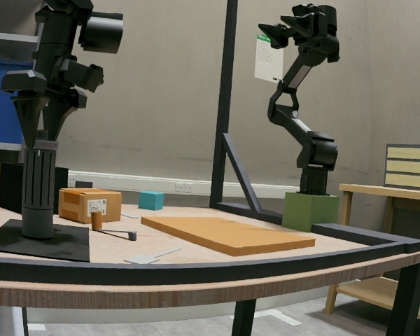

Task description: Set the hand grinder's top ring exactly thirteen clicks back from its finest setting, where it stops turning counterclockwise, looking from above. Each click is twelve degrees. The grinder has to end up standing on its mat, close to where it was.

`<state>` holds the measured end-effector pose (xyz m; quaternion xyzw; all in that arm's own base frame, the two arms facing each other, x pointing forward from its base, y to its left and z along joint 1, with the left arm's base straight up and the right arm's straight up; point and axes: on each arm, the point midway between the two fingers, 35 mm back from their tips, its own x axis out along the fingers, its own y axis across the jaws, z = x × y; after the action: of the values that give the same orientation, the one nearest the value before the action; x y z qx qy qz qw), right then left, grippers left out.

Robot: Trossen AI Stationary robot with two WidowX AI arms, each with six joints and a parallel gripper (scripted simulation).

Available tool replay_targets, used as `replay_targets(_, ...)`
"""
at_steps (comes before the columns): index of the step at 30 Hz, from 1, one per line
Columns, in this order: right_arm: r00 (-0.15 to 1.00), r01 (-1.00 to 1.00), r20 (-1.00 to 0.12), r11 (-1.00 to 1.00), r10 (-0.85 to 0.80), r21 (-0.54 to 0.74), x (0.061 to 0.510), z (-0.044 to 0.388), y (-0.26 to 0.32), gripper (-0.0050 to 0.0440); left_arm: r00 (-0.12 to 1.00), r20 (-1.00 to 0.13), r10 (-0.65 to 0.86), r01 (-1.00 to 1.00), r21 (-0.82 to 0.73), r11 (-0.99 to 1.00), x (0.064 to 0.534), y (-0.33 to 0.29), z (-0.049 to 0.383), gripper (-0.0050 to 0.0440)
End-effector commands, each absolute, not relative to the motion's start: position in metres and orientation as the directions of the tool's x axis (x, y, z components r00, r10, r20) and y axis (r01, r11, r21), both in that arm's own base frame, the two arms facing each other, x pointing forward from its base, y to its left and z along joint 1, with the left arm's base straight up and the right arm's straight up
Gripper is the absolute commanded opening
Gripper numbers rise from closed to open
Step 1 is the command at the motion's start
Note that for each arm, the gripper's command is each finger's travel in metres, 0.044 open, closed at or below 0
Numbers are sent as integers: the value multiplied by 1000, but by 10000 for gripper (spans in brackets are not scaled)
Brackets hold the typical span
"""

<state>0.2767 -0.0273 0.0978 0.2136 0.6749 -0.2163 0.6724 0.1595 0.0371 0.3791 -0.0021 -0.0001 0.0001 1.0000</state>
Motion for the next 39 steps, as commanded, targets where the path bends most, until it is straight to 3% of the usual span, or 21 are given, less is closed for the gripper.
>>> replay_targets(1, 29, 497, -1000, 868, -7, 8, 280, 106, -27, 285, 1000, 2, 0, 0, 6, 1000, 159, 37, 383, 400)
replay_targets(16, 31, 246, -999, 969, -9, -1, 280, 106, -27, 285, 1000, 2, 0, 0, 6, 1000, 159, 37, 383, 400)
replay_targets(29, 31, 243, -999, 970, -9, -1, 280, 106, -27, 285, 1000, 2, 0, 0, 6, 1000, 159, 37, 383, 400)
replay_targets(34, 30, 247, -1000, 969, -9, -1, 281, 106, -28, 400, 1000, 2, 0, 0, 6, 1000, 159, 37, 383, 400)
replay_targets(36, 30, 267, -1000, 964, -9, -1, 281, 106, -28, 400, 1000, 2, 0, 0, 6, 1000, 159, 37, 383, 400)
replay_targets(39, 30, 477, -1000, 879, -7, 8, 281, 106, -28, 400, 1000, 2, 0, 0, 6, 1000, 159, 37, 383, 400)
